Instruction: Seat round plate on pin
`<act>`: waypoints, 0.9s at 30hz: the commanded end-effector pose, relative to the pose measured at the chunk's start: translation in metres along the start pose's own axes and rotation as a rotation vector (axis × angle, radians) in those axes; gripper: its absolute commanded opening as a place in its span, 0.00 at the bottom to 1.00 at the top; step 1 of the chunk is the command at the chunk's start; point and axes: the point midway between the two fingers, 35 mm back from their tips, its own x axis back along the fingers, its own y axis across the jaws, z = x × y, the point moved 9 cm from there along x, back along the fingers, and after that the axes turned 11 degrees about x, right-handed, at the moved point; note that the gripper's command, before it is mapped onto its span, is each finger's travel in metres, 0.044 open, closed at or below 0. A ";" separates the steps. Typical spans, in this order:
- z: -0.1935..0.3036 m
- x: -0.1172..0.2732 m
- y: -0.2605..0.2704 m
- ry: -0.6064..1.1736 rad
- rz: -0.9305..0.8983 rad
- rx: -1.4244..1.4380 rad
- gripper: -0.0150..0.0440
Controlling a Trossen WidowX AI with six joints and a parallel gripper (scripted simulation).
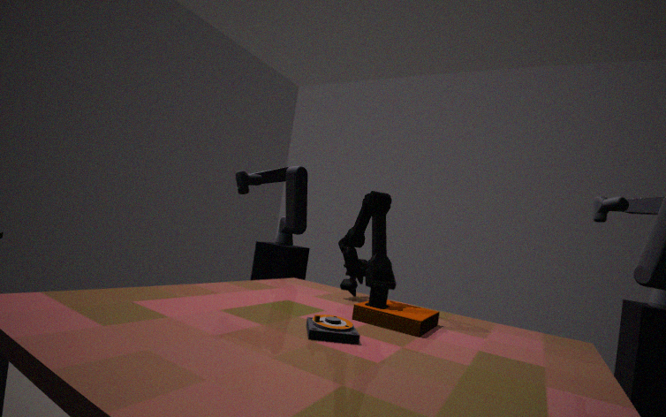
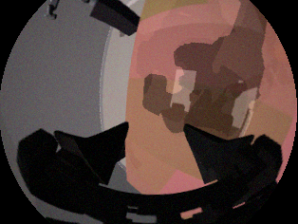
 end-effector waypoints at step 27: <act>0.154 0.196 -0.140 0.501 -0.234 1.343 0.25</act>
